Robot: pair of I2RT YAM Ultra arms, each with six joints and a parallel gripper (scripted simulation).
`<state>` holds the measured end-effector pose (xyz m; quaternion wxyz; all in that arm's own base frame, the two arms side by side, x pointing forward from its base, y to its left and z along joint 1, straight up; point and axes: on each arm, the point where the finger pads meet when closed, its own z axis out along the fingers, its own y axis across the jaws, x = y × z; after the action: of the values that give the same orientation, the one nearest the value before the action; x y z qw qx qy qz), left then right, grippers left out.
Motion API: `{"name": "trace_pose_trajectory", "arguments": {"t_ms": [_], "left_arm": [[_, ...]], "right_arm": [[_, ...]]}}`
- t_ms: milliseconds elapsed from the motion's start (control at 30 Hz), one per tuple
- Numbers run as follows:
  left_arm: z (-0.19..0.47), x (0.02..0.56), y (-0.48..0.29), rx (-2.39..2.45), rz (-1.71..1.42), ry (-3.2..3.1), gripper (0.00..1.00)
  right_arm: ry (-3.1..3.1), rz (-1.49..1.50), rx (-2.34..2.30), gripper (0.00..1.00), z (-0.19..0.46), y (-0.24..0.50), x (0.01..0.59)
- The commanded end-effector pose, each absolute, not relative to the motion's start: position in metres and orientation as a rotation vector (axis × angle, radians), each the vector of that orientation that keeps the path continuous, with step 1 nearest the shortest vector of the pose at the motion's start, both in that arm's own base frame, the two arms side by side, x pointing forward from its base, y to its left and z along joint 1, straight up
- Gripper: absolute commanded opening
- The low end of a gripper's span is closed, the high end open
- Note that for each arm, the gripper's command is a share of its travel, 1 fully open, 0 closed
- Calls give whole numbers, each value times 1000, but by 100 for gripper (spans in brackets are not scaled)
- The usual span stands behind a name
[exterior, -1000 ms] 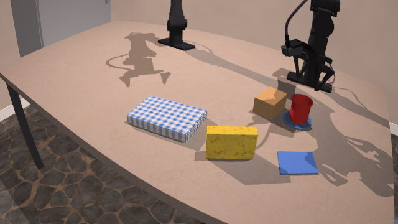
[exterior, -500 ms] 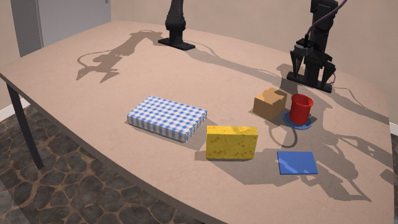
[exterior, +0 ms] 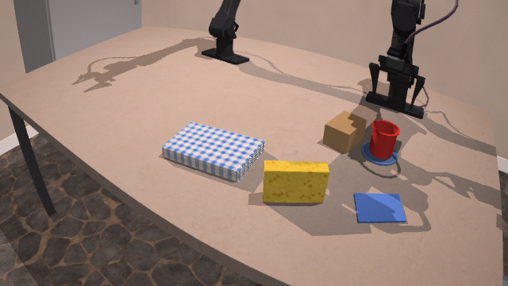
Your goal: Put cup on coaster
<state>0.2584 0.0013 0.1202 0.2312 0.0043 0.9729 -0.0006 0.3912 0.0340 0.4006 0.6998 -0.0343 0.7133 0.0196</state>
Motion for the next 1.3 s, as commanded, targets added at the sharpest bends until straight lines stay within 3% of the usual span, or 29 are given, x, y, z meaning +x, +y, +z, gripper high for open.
{"name": "trace_pose_trajectory", "arguments": {"t_ms": [0,500,1267], "left_arm": [[133,266,2,-43,14,2609,100],[142,273,3,-44,25,2568,100],[388,366,1,4,4,1649,100]], "right_arm": [[1580,32,-21,100,404,12,381],[1573,3,-3,100,406,1,379],[1558,0,0,100,412,1,381]]}}
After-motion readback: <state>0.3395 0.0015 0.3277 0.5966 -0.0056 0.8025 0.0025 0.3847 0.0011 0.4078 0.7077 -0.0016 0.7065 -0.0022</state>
